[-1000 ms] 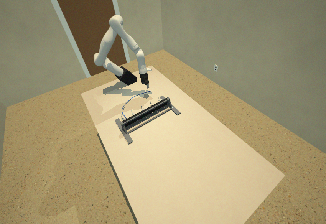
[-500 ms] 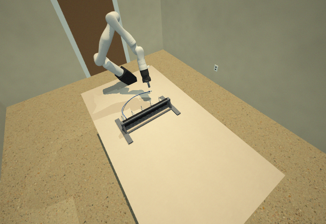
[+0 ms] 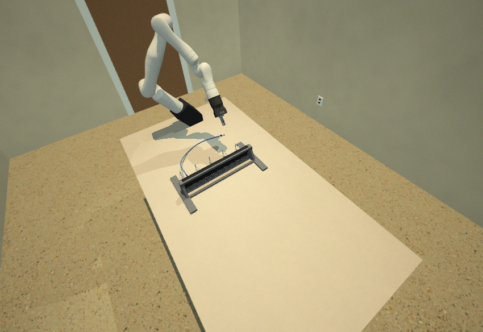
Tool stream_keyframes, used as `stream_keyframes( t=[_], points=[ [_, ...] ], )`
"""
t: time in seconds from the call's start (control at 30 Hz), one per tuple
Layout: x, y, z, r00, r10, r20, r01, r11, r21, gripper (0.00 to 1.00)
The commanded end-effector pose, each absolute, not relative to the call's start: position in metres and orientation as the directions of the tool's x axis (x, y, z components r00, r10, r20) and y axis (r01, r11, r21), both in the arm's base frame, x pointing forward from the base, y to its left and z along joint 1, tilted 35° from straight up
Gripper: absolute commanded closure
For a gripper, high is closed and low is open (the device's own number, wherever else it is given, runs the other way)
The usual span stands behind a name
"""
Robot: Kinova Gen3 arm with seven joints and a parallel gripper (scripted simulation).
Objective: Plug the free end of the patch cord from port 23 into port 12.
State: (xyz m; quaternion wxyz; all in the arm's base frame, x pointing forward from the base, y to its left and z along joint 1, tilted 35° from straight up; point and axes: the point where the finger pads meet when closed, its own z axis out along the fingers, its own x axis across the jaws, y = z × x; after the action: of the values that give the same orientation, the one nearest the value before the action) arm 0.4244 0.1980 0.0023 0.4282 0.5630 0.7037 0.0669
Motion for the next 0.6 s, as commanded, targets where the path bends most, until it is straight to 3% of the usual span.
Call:
stream_keyframes(
  t=[0.0, 0.57],
  points=[
    [0.4266, 0.2048, 0.0112, -0.05, 0.832, -0.553, 0.718, 0.415, 0.559, 1.0],
    [0.4313, 0.2053, 0.011, -0.073, 0.822, -0.565, 0.707, 0.442, 0.552, 1.0]
  ],
)
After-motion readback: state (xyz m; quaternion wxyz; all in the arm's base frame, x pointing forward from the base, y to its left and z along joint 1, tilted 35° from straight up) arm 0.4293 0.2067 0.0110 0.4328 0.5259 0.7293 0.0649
